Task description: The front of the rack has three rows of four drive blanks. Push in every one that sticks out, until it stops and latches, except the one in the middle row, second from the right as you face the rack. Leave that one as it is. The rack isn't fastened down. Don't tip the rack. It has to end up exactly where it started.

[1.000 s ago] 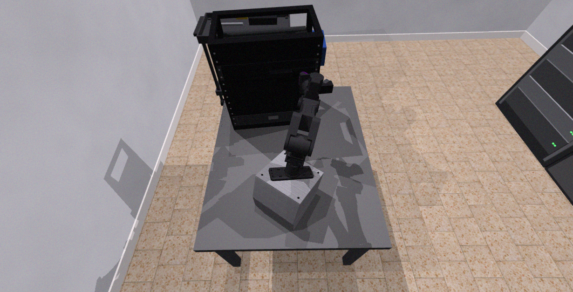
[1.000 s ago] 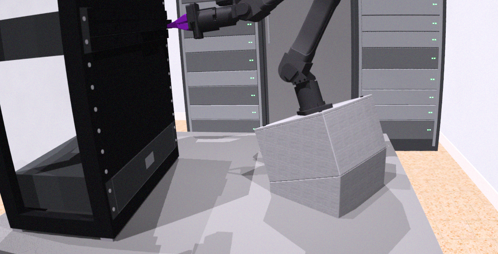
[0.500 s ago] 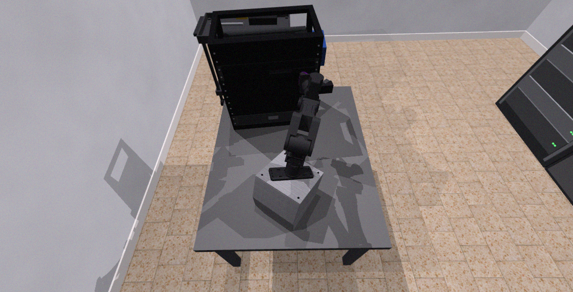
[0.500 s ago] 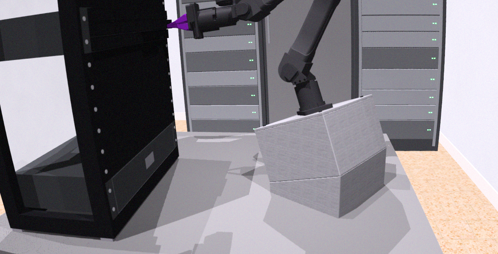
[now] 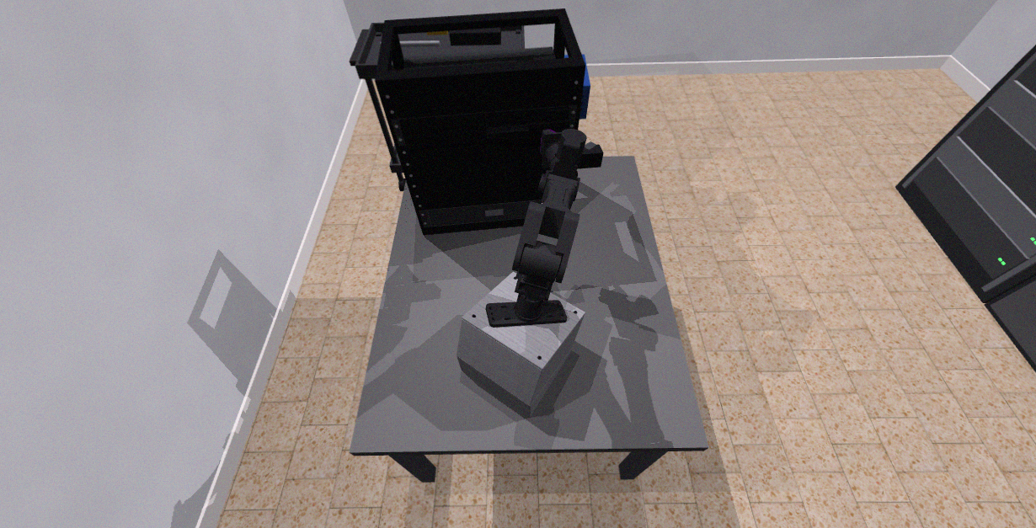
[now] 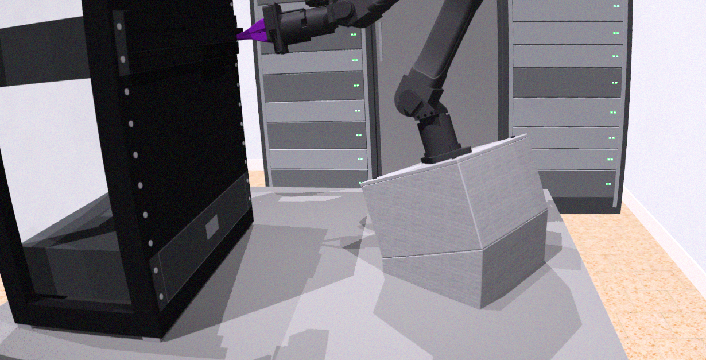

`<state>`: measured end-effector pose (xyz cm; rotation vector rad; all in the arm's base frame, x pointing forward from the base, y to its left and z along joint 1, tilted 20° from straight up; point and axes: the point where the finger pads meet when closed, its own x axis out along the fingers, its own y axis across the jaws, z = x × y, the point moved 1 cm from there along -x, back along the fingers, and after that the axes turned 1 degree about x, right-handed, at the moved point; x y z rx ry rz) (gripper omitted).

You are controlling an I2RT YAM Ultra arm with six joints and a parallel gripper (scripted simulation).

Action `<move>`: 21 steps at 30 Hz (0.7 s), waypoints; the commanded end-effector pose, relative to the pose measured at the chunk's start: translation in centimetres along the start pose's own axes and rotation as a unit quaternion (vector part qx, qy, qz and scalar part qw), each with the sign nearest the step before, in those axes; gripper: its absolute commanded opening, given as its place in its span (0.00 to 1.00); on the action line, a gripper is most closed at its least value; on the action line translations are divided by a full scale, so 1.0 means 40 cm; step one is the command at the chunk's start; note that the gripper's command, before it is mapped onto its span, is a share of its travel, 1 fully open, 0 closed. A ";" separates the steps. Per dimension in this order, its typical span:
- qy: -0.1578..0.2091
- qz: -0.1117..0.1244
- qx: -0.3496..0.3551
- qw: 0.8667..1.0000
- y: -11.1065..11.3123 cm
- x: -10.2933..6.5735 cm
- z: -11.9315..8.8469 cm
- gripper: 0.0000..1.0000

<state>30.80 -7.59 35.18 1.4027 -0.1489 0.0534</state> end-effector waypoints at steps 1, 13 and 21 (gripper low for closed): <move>-0.034 0.066 -0.034 0.997 0.122 0.017 0.046 0.00; -0.034 0.066 -0.034 0.997 0.122 0.017 0.046 0.00; -0.035 0.066 -0.035 0.997 0.133 0.020 0.053 0.00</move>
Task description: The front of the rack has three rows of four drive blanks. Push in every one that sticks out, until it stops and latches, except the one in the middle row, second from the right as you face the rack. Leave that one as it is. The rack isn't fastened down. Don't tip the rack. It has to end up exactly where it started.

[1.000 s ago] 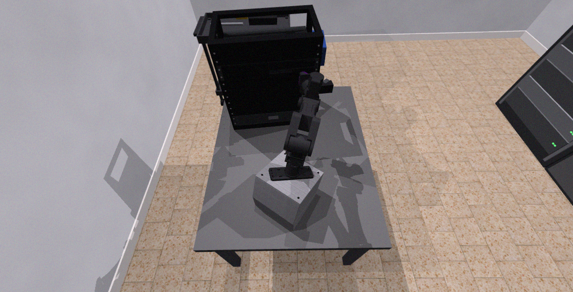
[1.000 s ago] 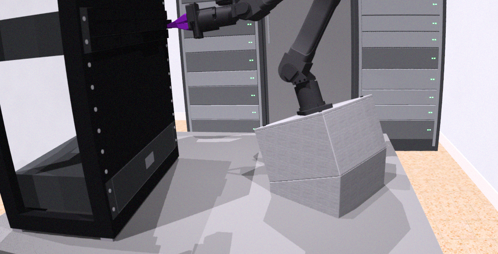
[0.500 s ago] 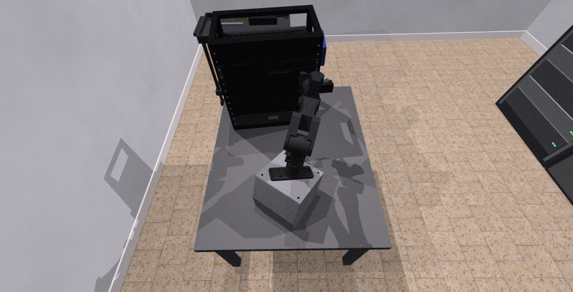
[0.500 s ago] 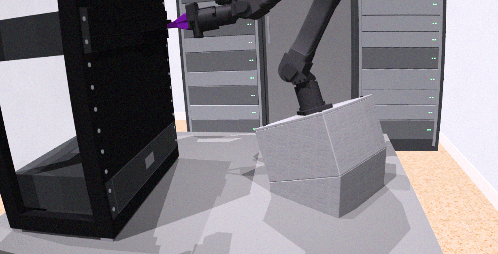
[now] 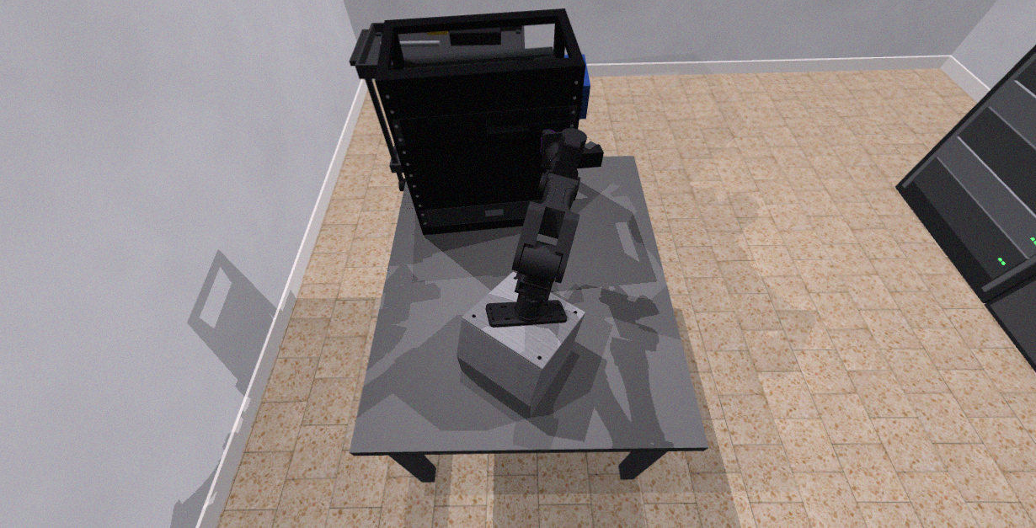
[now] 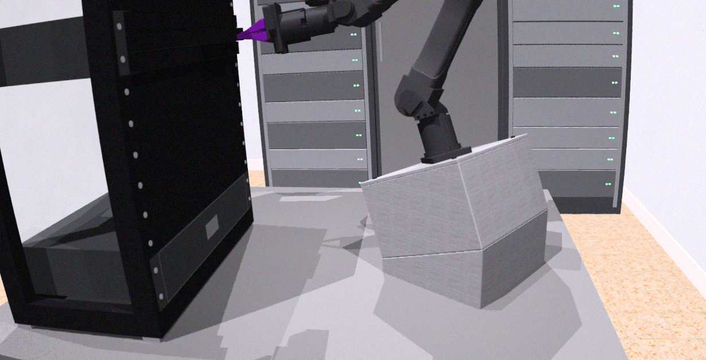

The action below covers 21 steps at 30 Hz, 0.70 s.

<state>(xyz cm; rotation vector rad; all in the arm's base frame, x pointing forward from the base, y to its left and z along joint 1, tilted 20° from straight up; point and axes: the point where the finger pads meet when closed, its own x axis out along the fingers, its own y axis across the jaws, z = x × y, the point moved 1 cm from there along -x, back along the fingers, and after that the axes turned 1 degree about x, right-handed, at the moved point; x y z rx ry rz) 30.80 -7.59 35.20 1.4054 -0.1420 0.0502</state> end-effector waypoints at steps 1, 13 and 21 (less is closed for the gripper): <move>-0.037 0.069 -0.036 0.996 0.136 0.019 0.054 0.00; -0.036 0.069 -0.035 0.996 0.140 0.021 0.054 0.00; -0.036 0.069 -0.035 0.996 0.140 0.021 0.054 0.00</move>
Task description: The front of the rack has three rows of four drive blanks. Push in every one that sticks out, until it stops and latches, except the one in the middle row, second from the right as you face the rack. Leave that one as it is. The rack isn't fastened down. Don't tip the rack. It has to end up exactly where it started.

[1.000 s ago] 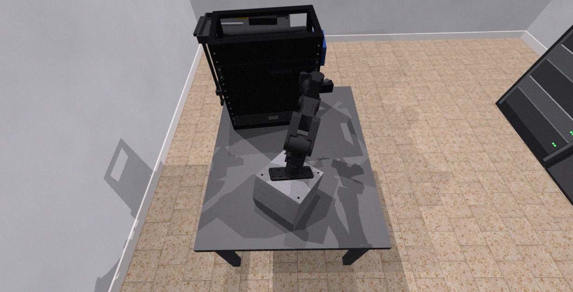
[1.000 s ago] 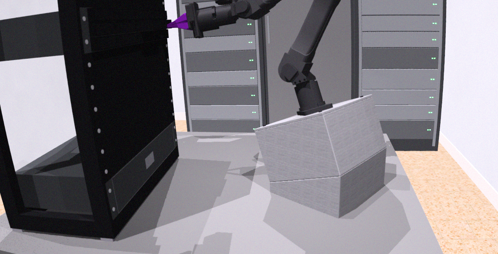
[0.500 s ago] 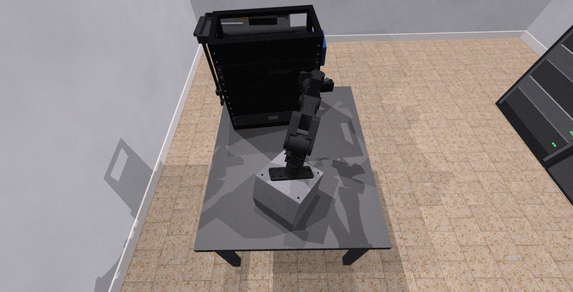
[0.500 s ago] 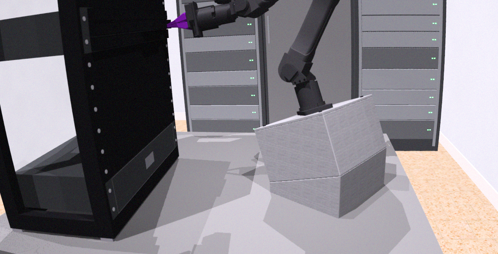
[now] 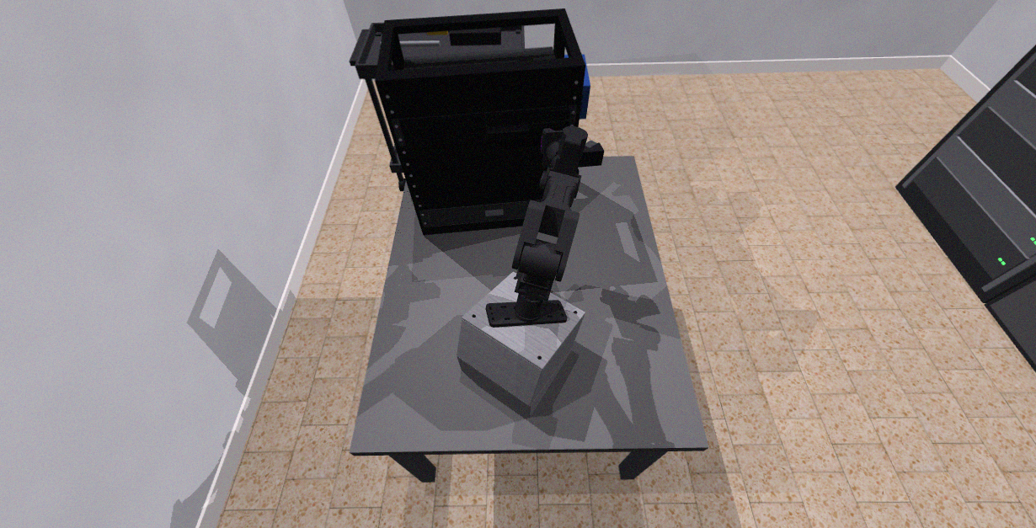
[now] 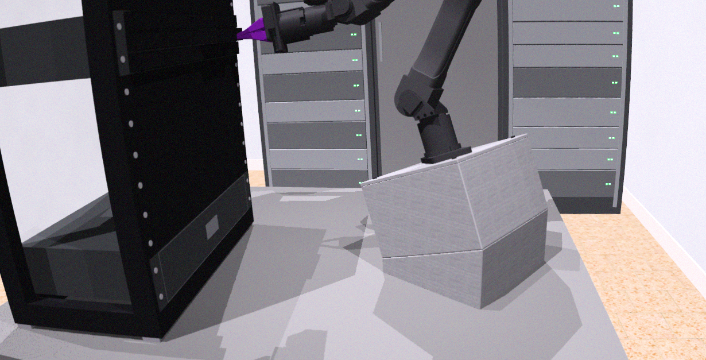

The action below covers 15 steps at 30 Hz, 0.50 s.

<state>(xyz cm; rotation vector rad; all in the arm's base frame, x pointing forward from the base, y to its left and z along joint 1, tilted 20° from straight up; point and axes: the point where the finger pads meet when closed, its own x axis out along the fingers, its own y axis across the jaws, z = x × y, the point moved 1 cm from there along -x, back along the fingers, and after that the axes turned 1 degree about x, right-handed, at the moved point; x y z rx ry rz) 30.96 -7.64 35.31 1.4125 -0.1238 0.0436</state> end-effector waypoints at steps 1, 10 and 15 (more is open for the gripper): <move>-0.040 0.077 -0.039 0.995 0.139 0.014 0.052 0.00; -0.041 0.077 -0.039 0.995 0.149 0.016 0.058 0.00; -0.039 0.077 -0.038 0.996 0.157 0.019 0.057 0.00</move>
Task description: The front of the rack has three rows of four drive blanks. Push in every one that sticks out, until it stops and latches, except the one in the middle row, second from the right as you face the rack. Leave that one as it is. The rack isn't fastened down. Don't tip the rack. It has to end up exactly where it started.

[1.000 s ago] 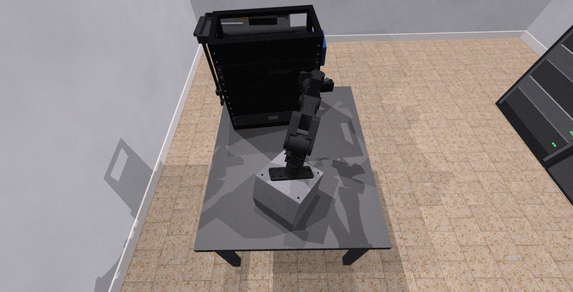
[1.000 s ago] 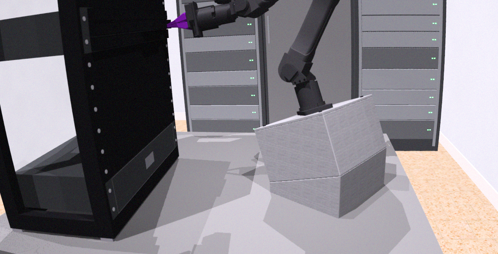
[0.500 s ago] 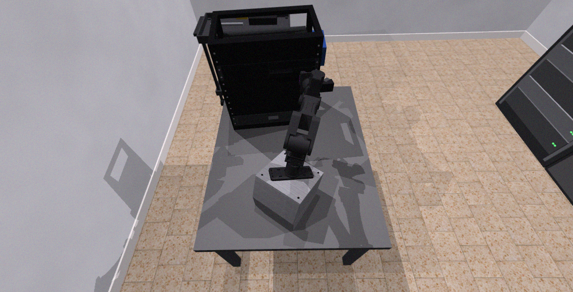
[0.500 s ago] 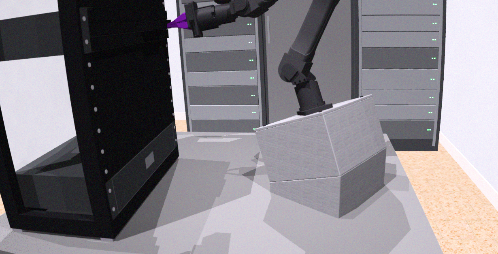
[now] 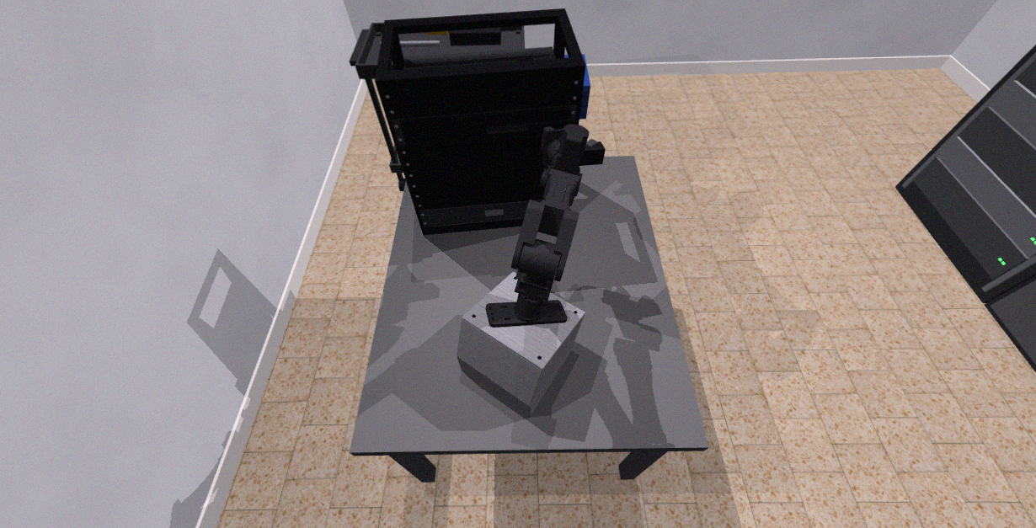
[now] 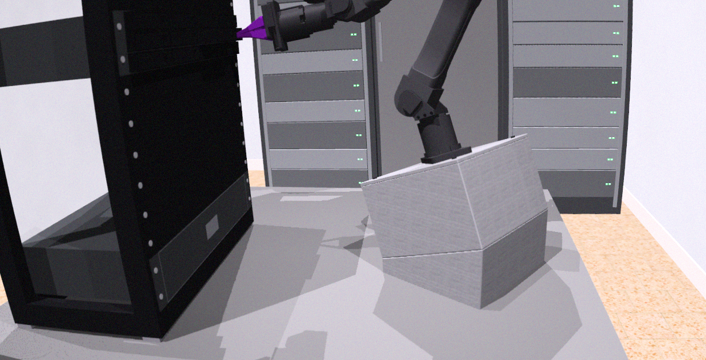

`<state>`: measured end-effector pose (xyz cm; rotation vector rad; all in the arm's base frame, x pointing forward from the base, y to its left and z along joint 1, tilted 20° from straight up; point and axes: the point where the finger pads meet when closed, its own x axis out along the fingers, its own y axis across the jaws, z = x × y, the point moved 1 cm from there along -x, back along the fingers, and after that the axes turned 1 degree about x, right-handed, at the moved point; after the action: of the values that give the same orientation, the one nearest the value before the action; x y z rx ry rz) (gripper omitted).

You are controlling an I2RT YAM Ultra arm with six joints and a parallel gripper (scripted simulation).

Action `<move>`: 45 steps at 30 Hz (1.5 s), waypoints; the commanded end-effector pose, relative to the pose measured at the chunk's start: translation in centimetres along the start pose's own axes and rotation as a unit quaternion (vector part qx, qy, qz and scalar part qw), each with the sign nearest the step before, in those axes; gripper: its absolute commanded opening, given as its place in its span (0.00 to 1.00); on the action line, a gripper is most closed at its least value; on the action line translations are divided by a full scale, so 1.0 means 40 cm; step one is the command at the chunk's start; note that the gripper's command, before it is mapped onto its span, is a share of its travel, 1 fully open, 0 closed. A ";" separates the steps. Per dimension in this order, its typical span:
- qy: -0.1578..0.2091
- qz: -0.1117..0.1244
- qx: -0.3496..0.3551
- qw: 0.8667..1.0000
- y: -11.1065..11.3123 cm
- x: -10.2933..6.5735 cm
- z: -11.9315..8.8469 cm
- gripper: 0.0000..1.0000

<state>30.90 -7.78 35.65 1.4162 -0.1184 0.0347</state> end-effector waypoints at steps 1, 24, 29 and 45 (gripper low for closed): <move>-0.037 0.082 -0.039 0.995 0.150 0.018 0.049 0.00; -0.035 0.083 -0.039 0.995 0.152 0.020 0.046 0.00; -0.031 0.083 -0.038 0.995 0.161 0.027 0.040 0.00; -0.031 0.083 -0.038 0.995 0.161 0.027 0.041 0.00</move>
<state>31.17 -7.82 35.78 1.4233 -0.1046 0.0270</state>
